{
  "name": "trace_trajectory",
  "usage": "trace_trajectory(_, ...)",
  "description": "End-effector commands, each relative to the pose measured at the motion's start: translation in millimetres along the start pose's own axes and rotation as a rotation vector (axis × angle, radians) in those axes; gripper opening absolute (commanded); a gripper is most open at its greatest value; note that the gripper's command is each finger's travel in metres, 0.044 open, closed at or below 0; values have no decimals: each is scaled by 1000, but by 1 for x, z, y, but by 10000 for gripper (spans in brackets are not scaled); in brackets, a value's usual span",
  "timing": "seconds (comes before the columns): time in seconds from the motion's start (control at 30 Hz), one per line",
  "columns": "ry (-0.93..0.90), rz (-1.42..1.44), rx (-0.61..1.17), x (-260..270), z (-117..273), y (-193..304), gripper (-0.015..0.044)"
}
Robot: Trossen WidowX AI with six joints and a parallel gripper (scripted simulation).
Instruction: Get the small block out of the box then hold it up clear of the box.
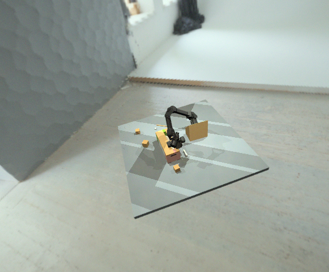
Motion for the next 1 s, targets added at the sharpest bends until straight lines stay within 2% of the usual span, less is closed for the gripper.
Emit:
trace_trajectory(0.0,0,-1,0,0,0,1,400)
trace_trajectory(0.97,-1,1,3,9,-15,38,400)
Point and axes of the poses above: the point midway between the two fingers, 35 mm back from their tips, its own z axis back along the fingers, its own x axis across the jaws, y = z × x, the point moved 8 cm from there along z, back along the fingers, and after that the axes turned 14 degrees about z, right-handed, at the moved point
